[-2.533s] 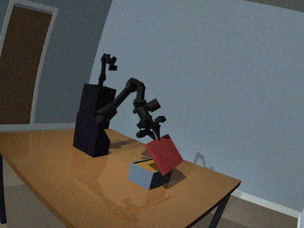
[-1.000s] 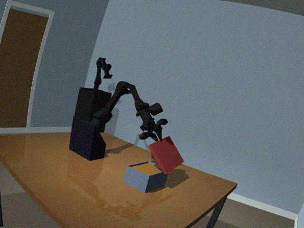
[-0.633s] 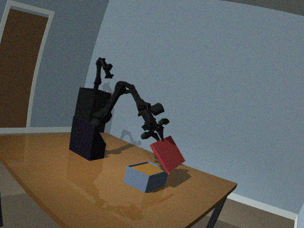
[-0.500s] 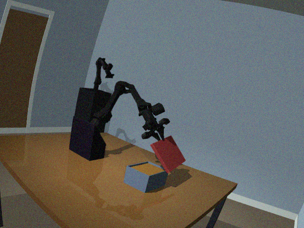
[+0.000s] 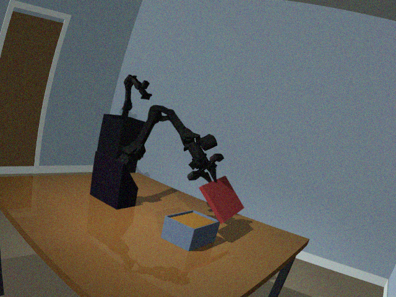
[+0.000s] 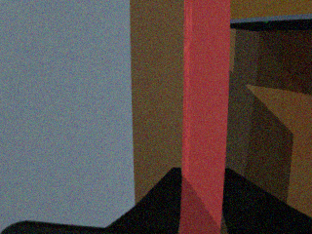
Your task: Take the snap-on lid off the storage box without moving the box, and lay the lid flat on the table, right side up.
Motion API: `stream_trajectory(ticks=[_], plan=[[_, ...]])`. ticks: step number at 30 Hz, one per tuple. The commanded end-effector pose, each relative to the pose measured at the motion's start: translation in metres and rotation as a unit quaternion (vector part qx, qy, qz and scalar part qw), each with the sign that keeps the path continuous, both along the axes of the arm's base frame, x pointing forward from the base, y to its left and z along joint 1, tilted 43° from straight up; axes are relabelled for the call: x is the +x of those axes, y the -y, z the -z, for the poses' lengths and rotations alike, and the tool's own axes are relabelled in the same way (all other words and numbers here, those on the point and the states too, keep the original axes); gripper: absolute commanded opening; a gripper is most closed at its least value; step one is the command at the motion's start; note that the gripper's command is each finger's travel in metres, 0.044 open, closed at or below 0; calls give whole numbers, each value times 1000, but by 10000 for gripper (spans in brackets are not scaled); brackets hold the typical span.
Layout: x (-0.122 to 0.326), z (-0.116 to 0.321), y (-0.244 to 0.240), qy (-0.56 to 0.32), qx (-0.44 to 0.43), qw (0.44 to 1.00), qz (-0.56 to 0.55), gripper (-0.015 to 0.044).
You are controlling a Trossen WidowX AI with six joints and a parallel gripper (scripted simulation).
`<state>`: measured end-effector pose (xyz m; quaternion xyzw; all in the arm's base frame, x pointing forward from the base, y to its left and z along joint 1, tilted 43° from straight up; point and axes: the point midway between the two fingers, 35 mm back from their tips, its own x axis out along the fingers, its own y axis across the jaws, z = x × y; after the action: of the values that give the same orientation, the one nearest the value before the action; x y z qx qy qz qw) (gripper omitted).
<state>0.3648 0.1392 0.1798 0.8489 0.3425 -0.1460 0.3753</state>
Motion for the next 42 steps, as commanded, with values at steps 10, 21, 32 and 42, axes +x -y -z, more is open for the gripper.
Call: stream_trajectory(ticks=[10,21,32,42], plan=[[-5,-23,-20,4,6,1000,-1,0],[-9,-39,-36,4,7,1000,-1,0],[-13,-54,-51,4,8,1000,-1,0],[-15,-54,-56,4,8,1000,-1,0]])
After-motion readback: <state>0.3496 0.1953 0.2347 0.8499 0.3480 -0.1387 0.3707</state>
